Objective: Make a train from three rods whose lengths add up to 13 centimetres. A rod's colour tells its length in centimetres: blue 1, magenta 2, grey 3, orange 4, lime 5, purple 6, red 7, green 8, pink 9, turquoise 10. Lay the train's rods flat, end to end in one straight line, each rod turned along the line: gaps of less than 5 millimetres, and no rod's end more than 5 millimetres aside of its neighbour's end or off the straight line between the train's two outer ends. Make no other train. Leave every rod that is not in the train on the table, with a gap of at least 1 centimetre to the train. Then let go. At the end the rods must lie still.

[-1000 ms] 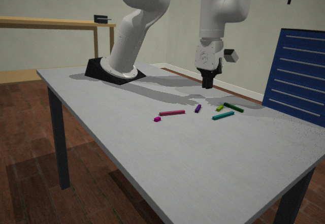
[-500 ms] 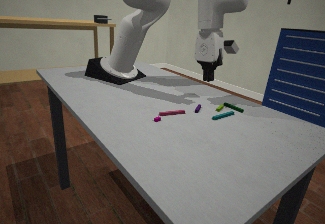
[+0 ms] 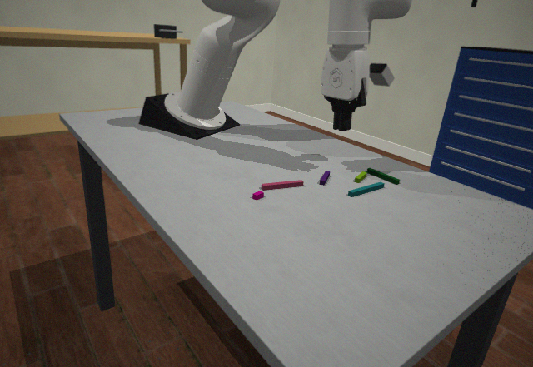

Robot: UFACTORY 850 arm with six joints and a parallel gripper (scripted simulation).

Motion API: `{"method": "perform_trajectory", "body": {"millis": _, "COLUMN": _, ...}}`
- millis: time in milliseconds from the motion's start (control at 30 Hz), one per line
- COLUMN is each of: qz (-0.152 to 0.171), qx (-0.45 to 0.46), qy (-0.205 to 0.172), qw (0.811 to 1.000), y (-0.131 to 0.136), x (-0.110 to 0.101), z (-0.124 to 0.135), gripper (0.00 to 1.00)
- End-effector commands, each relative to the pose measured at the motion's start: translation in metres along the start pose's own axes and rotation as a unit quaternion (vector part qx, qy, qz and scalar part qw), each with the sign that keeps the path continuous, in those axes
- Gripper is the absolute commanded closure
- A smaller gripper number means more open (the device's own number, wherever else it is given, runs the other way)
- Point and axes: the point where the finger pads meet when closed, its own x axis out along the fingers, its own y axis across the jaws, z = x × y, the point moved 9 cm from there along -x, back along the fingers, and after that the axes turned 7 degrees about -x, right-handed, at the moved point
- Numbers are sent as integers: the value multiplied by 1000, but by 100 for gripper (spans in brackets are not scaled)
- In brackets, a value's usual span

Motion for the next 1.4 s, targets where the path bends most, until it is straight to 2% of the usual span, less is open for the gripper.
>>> {"method": "perform_trajectory", "body": {"millis": 0, "qz": -29, "qx": 1, "qy": -25, "qw": 999, "y": 7, "x": -1, "z": -4, "gripper": 96}}
{"method": "perform_trajectory", "body": {"millis": 100, "qz": -31, "qx": -19, "qy": -26, "qw": 999, "y": 19, "x": 0, "z": 8, "gripper": 96}}
{"method": "perform_trajectory", "body": {"millis": 167, "qz": -33, "qx": -45, "qy": -26, "qw": 998, "y": 35, "x": 0, "z": 25, "gripper": 96}}
{"method": "perform_trajectory", "body": {"millis": 233, "qz": -33, "qx": -45, "qy": -26, "qw": 998, "y": 35, "x": 0, "z": 25, "gripper": 96}}
{"method": "perform_trajectory", "body": {"millis": 333, "qz": -35, "qx": -87, "qy": -25, "qw": 995, "y": 58, "x": -1, "z": 55, "gripper": 96}}
{"method": "perform_trajectory", "body": {"millis": 600, "qz": -32, "qx": -155, "qy": -21, "qw": 987, "y": 91, "x": -4, "z": 109, "gripper": 96}}
{"method": "perform_trajectory", "body": {"millis": 1133, "qz": -32, "qx": -157, "qy": -21, "qw": 987, "y": 92, "x": -4, "z": 111, "gripper": 96}}
{"method": "perform_trajectory", "body": {"millis": 1367, "qz": -32, "qx": -157, "qy": -20, "qw": 987, "y": 92, "x": 4, "z": 112, "gripper": 96}}
